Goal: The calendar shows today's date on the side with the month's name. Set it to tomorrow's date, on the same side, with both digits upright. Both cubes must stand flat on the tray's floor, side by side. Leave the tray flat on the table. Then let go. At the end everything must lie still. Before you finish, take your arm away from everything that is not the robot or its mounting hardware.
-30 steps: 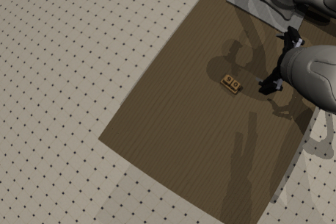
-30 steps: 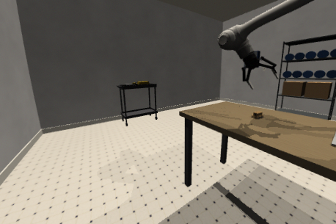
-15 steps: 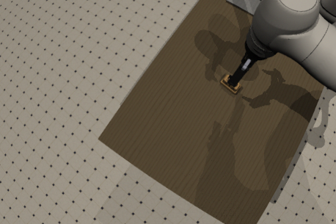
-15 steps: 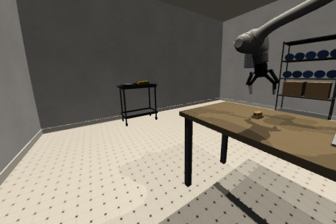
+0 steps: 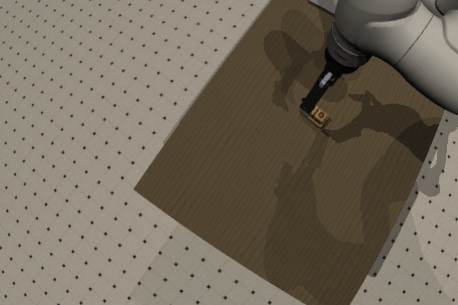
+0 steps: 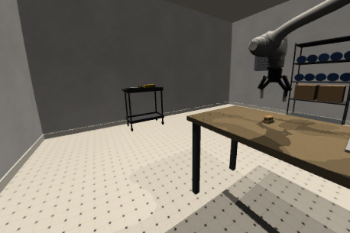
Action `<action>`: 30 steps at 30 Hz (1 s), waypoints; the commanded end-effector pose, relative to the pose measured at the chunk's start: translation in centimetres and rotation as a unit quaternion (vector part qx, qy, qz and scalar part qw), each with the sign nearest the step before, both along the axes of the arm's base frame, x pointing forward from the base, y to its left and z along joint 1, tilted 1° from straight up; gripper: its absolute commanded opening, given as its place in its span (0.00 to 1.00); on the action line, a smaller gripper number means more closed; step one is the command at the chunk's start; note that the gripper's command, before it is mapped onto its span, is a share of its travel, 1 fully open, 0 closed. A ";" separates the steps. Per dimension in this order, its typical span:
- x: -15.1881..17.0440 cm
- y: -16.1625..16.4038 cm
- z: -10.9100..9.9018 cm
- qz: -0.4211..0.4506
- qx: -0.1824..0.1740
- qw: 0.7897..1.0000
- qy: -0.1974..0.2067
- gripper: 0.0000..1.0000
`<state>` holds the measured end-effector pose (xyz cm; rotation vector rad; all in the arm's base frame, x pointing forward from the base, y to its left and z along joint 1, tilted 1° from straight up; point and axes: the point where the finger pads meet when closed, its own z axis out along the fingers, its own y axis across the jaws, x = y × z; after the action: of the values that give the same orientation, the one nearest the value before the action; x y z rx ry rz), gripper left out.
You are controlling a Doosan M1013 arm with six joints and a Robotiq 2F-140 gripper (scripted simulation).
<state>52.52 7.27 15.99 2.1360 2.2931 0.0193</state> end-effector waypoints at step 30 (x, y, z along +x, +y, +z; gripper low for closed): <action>0.0 0.0 -0.7 -0.329 0.005 0.944 0.002 1.00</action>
<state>52.54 7.26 15.40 2.6741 1.6617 0.0322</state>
